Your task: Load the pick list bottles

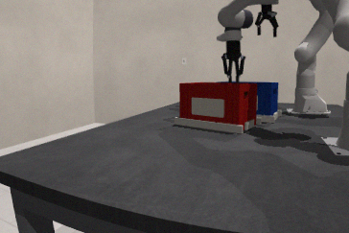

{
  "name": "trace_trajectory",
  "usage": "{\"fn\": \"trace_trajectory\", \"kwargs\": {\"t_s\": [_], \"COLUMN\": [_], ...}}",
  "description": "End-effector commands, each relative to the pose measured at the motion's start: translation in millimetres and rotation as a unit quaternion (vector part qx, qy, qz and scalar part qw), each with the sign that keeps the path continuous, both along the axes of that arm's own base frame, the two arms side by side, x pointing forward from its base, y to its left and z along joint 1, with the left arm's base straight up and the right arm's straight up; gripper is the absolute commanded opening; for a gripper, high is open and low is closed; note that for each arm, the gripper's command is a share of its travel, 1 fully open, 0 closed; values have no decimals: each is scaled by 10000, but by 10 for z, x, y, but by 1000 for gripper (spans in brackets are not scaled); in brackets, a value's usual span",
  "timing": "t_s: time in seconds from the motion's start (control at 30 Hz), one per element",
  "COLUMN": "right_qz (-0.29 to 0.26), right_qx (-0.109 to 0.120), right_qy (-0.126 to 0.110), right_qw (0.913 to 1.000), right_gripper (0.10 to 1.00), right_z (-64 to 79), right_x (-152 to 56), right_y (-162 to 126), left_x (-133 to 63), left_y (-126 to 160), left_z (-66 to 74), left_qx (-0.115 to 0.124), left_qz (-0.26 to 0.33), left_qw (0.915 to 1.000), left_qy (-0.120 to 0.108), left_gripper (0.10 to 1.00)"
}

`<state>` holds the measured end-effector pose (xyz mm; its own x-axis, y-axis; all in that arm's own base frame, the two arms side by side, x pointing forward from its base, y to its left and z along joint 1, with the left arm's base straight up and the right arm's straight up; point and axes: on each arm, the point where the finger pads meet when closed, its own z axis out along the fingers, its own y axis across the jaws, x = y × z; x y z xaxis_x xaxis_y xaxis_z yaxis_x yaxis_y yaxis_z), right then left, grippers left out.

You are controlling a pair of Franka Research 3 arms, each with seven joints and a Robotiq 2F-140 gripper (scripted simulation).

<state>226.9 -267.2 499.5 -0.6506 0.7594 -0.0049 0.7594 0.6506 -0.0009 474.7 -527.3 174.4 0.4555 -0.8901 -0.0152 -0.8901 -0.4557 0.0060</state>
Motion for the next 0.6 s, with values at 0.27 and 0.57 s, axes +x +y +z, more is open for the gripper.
{"fn": "trace_trajectory", "kwargs": {"t_s": [0.27, 0.57], "right_qz": [-18, -18], "right_qx": [16, 16], "right_qy": [13, 13], "right_qw": [10000, 10000], "right_gripper": [1000, 1000], "right_z": [-4, -4], "right_x": [-4, -4], "right_y": [11, 11], "left_x": [47, 47], "left_y": [-20, -20], "left_z": [10, -43], "left_qx": [-54, -54], "left_qz": [19, 19], "left_qw": [10000, 10000], "left_qy": [-61, -61], "left_gripper": [99, 442]}}
